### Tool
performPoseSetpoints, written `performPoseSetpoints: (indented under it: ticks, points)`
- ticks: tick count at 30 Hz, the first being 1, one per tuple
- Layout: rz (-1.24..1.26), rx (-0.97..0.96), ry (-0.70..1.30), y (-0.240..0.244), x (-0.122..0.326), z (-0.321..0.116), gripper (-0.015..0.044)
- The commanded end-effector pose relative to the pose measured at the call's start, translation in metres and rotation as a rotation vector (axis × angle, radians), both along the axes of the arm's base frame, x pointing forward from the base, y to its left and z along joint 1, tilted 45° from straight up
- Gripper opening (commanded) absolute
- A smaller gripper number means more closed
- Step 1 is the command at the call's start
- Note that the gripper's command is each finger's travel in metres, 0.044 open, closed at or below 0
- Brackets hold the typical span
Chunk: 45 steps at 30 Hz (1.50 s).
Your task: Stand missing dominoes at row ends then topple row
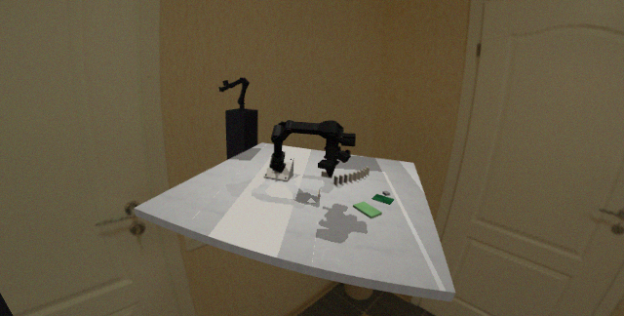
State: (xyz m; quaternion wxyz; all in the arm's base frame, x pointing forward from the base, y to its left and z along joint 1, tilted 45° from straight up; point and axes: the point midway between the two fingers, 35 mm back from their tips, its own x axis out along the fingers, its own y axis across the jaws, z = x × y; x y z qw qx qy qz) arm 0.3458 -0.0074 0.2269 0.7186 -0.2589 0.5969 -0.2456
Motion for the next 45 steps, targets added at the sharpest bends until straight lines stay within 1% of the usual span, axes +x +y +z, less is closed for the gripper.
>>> performPoseSetpoints:
  ticks: [1, 5, 24, 34, 45]
  points:
    - [0.532, -0.147, 0.491, -0.02, 0.047, 0.011, 0.0024]
    - [0.654, -0.177, 0.604, -0.023, 0.052, 0.013, 0.0024]
    - [0.659, -0.174, 0.607, -0.024, 0.053, 0.012, 0.0024]
    - [0.765, 0.073, 0.561, -0.035, 0.048, -0.014, 0.0024]
    - [0.916, 0.296, 0.429, -0.042, 0.047, -0.032, 0.0024]
